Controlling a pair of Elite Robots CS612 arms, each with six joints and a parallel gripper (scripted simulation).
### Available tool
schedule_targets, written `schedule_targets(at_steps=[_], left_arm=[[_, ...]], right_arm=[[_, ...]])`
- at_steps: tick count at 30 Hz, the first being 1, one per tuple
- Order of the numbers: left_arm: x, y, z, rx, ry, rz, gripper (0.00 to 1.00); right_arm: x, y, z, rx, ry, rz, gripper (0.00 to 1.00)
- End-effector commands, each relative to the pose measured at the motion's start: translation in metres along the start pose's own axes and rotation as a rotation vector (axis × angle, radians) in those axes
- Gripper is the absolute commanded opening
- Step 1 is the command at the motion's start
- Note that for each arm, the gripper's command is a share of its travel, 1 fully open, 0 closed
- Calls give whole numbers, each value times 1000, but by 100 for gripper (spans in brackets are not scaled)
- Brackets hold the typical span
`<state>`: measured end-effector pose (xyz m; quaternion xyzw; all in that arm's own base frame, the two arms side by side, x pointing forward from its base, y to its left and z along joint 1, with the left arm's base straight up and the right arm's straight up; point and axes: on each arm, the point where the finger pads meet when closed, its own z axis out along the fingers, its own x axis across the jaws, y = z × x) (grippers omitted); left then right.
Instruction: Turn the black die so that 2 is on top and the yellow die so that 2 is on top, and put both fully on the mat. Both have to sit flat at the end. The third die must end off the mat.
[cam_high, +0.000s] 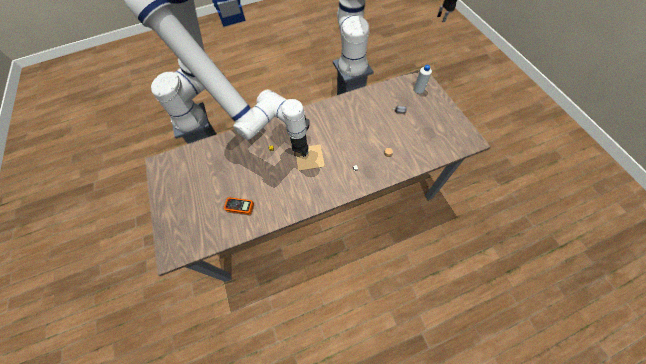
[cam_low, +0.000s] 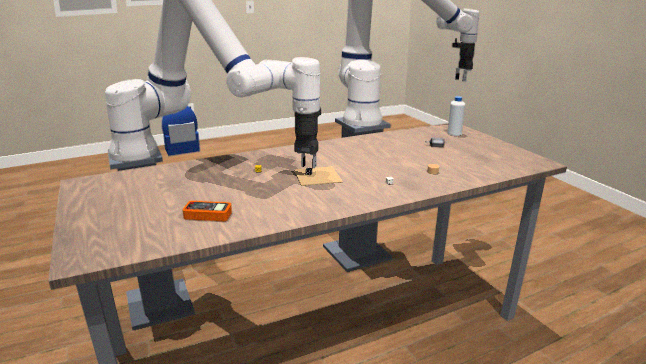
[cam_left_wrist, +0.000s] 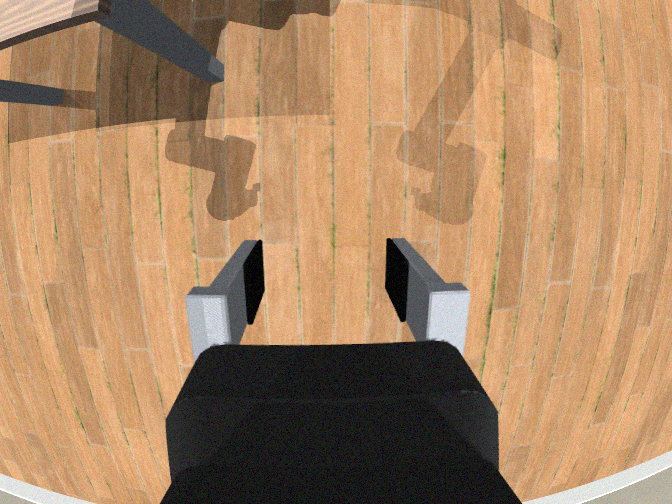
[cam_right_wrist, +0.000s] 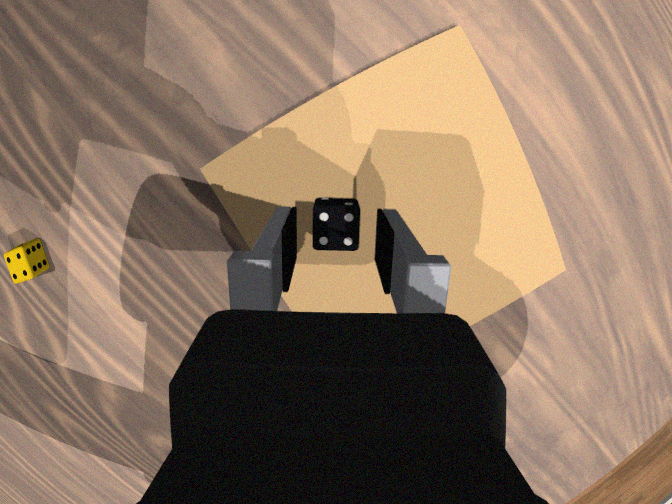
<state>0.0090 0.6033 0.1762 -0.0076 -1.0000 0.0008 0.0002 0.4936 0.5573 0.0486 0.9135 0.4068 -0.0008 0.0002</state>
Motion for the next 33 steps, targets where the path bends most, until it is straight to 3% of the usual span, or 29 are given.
schedule_targets(at_steps=[1, 7, 20, 29, 33], left_arm=[[0, 1, -1, -2, 0, 0, 100], [0, 1, -1, -2, 0, 0, 100], [0, 1, -1, -2, 0, 0, 100], [0, 1, -1, -2, 0, 0, 100], [0, 1, -1, -2, 0, 0, 100]], right_arm=[[1, 0, -2, 0, 2, 0, 70], [1, 0, -8, 0, 2, 0, 70], [1, 0, -51, 0, 2, 0, 70], [1, 0, -52, -6, 1, 0, 70], [0, -1, -51, -49, -3, -1, 70]])
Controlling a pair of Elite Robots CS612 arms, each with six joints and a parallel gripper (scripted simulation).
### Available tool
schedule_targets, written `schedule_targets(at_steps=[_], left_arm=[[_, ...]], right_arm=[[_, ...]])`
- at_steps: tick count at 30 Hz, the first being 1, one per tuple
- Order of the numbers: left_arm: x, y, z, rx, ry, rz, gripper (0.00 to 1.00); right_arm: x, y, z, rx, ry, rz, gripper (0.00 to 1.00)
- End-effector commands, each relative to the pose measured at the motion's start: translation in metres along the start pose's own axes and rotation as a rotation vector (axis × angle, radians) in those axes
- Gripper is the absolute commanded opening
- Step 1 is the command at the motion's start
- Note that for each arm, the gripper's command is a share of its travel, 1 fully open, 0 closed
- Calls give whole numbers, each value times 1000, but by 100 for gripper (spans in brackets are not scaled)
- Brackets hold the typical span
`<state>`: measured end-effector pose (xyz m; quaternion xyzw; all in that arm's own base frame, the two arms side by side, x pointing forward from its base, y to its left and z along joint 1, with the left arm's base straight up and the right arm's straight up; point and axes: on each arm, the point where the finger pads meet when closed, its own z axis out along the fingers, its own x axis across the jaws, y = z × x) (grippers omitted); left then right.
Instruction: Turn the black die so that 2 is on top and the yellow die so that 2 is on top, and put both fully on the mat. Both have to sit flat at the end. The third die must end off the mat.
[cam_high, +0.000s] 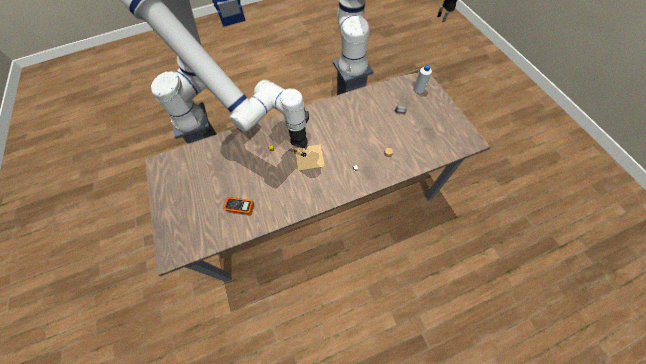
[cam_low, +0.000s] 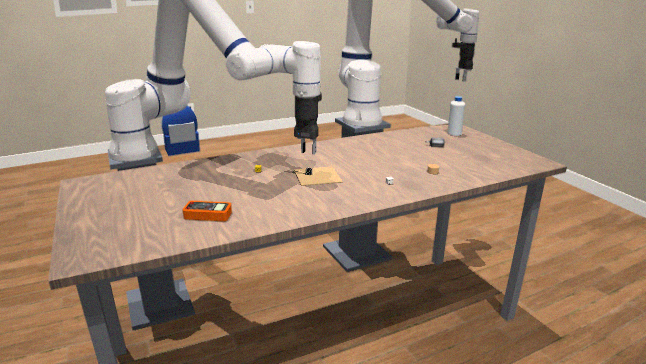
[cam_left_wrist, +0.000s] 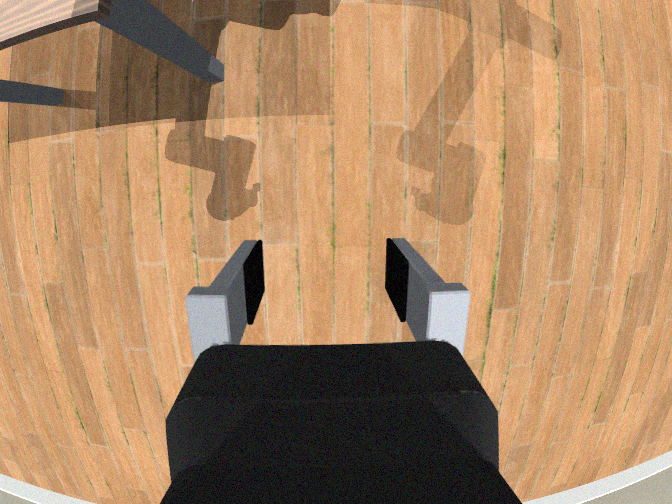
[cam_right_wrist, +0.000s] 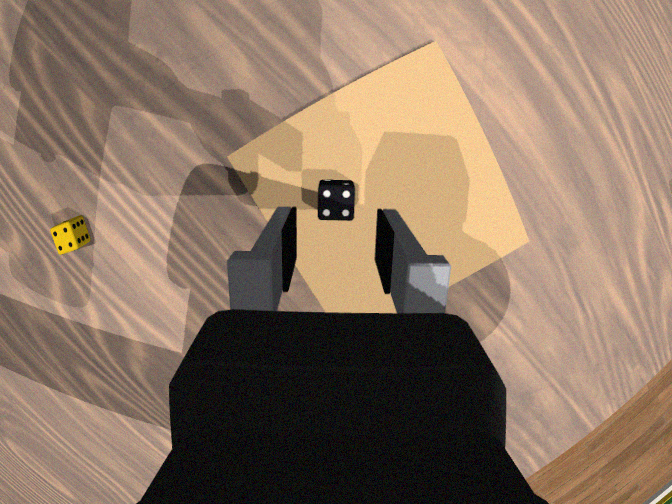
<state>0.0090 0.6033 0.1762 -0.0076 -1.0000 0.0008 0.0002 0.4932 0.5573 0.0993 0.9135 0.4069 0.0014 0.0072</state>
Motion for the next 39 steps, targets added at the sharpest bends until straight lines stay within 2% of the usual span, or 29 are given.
schedule_targets(at_steps=[1, 4, 6, 10, 13, 23, 25, 35, 39], left_arm=[[0, 1, -1, -2, 0, 0, 100], [0, 1, -1, -2, 0, 0, 100], [0, 1, -1, -2, 0, 0, 100], [0, 1, -1, -2, 0, 0, 100], [0, 1, -1, -2, 0, 0, 100], [0, 1, -1, -2, 0, 0, 100], [0, 1, -1, -2, 0, 0, 100], [0, 1, -1, -2, 0, 0, 100], [0, 1, -1, -2, 0, 0, 100]], right_arm=[[0, -1, 0, -53, -2, -1, 70], [0, -2, 1, -116, -4, -1, 70], [0, -2, 1, -116, -4, -1, 70], [0, -3, 0, -198, -1, 0, 70], [1, -4, -1, -236, 2, 0, 70], [1, -4, -1, -258, 2, 1, 70], [1, -4, 0, -277, 0, 1, 70], [0, -7, 1, -465, -1, 1, 70], [1, -8, 1, -499, 2, 1, 70]])
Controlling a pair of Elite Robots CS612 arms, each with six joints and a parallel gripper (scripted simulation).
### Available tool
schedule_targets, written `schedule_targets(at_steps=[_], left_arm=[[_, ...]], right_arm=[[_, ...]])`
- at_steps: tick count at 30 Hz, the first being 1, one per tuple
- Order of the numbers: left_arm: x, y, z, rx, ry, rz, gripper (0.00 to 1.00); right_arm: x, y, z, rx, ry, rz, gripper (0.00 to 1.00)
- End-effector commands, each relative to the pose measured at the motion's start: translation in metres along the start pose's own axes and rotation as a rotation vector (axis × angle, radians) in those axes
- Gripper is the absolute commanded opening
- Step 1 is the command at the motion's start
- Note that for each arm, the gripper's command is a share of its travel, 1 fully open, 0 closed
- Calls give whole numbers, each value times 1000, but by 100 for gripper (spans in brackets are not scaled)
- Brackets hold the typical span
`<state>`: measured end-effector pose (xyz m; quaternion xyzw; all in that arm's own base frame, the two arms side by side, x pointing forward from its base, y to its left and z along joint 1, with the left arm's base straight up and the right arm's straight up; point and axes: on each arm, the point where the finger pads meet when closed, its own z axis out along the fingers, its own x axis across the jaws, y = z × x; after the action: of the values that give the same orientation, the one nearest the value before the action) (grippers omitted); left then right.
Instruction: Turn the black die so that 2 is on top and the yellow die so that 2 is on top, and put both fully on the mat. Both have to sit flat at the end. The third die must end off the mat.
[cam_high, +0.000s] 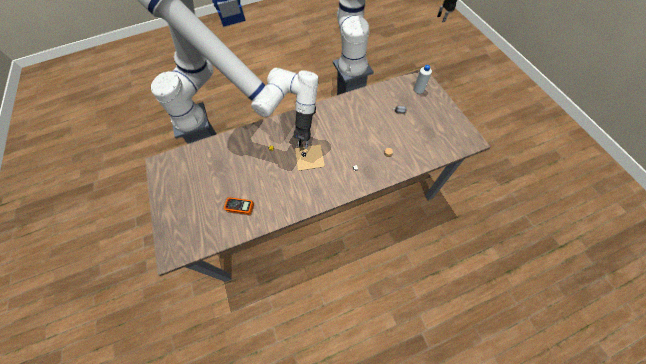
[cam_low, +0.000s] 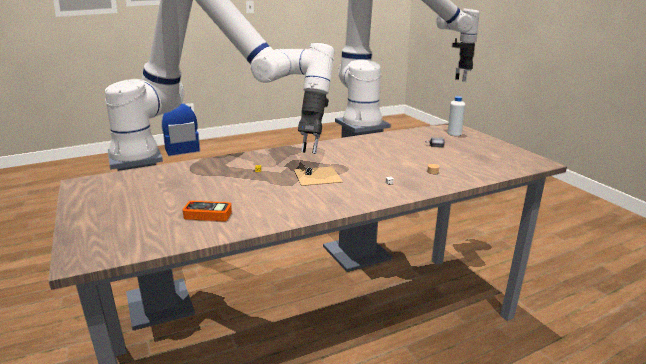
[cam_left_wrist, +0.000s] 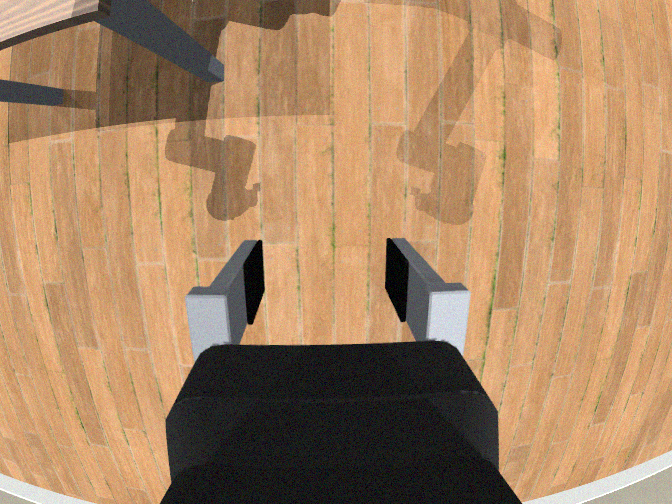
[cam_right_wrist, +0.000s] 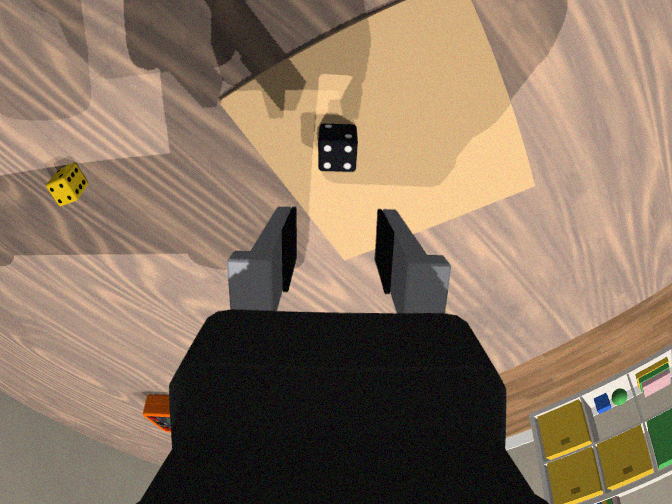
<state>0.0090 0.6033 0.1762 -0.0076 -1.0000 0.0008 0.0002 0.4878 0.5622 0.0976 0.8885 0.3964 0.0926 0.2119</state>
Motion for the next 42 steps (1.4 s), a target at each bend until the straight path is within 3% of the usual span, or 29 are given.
schedule_targets(at_steps=[1, 10, 16, 18, 25, 42], left_arm=[[0, 1, -1, -2, 0, 0, 100], [0, 1, -1, -2, 0, 0, 100], [0, 1, -1, -2, 0, 0, 100], [0, 1, -1, -2, 0, 0, 100], [0, 1, -1, -2, 0, 0, 100], [0, 1, -1, -2, 0, 0, 100]], right_arm=[[1, 0, -1, -46, 2, 2, 70], [1, -1, -1, -78, 0, 3, 70], [0, -2, 1, -187, -5, 3, 70], [0, -2, 1, -187, -5, 3, 70], [1, -4, 0, -307, 1, 3, 70], [1, -5, -1, -319, 2, 3, 70]])
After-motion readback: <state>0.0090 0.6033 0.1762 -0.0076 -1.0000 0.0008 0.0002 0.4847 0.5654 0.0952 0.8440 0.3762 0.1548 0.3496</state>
